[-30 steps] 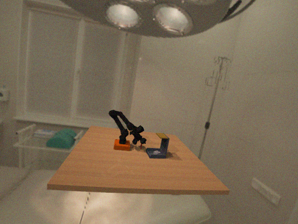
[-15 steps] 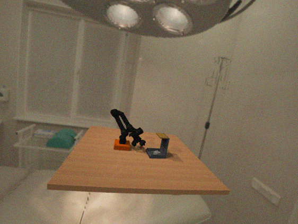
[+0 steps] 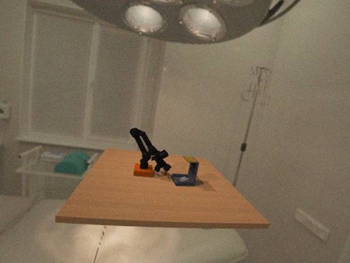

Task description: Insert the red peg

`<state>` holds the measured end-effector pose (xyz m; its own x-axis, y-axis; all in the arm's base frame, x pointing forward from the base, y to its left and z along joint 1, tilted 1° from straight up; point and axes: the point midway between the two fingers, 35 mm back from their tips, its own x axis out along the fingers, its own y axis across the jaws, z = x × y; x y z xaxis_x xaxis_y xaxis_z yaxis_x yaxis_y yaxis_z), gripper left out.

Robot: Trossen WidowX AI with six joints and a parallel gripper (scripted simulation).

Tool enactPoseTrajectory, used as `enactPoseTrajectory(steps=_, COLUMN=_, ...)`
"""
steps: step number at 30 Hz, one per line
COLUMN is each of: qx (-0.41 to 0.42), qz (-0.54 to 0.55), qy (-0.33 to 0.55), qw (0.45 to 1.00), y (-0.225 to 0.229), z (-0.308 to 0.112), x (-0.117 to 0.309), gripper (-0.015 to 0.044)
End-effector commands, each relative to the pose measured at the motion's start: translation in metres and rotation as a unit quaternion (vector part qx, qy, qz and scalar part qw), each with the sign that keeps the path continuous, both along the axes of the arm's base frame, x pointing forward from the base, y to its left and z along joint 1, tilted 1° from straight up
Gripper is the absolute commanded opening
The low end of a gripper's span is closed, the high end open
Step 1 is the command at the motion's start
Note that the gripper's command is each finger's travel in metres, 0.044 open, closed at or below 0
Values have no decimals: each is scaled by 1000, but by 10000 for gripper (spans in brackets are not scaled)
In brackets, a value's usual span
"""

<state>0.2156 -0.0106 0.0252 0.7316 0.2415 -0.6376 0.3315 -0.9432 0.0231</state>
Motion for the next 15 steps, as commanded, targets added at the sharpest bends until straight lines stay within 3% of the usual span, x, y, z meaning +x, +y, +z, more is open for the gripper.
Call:
enactPoseTrajectory(steps=1, qx=0, qz=0, qy=0, qw=1000, y=0, z=0, x=0, gripper=0)
enactPoseTrajectory(steps=15, qx=0, qz=1, qy=-1, qw=1000, y=-1, z=21, x=3, gripper=0)
